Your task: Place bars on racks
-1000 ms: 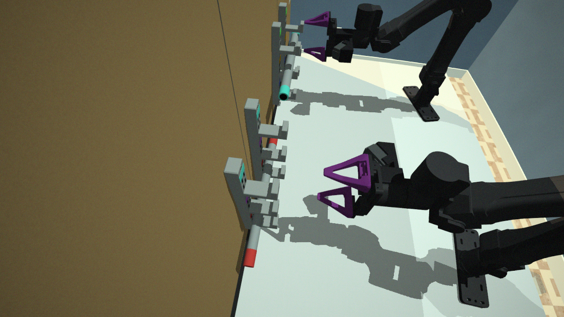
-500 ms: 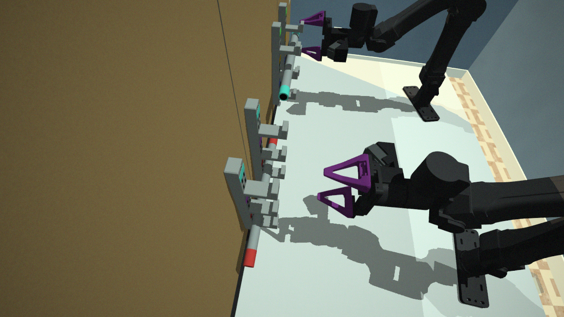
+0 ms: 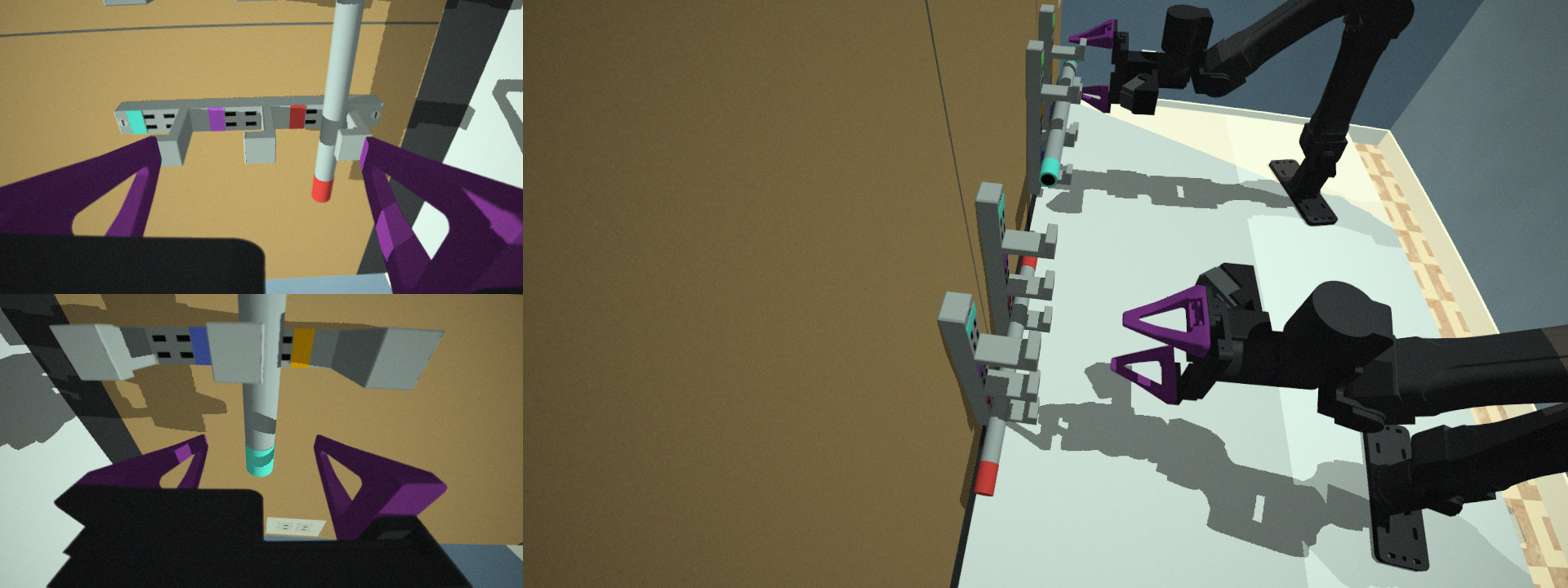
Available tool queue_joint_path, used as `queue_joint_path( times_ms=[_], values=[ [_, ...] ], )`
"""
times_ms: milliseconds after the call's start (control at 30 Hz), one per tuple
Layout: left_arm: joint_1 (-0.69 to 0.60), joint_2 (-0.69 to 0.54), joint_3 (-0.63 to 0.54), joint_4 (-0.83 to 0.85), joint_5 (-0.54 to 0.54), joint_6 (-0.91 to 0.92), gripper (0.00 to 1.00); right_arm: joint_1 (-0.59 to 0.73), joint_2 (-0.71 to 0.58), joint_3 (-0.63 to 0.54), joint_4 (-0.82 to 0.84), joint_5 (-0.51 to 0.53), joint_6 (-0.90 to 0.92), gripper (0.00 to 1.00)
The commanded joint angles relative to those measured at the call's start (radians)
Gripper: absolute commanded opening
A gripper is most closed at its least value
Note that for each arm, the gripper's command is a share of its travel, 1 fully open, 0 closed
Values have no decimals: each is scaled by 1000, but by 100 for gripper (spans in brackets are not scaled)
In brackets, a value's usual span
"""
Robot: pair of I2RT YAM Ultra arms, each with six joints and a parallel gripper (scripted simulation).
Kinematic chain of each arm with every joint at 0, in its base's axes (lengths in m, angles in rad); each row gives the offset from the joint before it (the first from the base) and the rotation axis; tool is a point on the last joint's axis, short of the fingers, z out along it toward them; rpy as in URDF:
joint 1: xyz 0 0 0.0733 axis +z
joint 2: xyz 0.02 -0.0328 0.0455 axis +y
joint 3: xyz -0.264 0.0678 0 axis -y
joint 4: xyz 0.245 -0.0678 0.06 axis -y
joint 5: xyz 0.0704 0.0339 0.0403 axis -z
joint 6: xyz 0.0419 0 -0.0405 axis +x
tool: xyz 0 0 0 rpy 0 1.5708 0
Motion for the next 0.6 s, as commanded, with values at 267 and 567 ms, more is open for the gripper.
queue_joint_path(
  times_ms=[267, 567],
  values=[
    [-12, -33, 4, 2, -5, -7, 100, -15, 24, 65, 17, -7, 7, 100],
    [-12, -33, 4, 2, -5, -7, 100, -20, 26, 65, 19, -12, 7, 100]
  ],
)
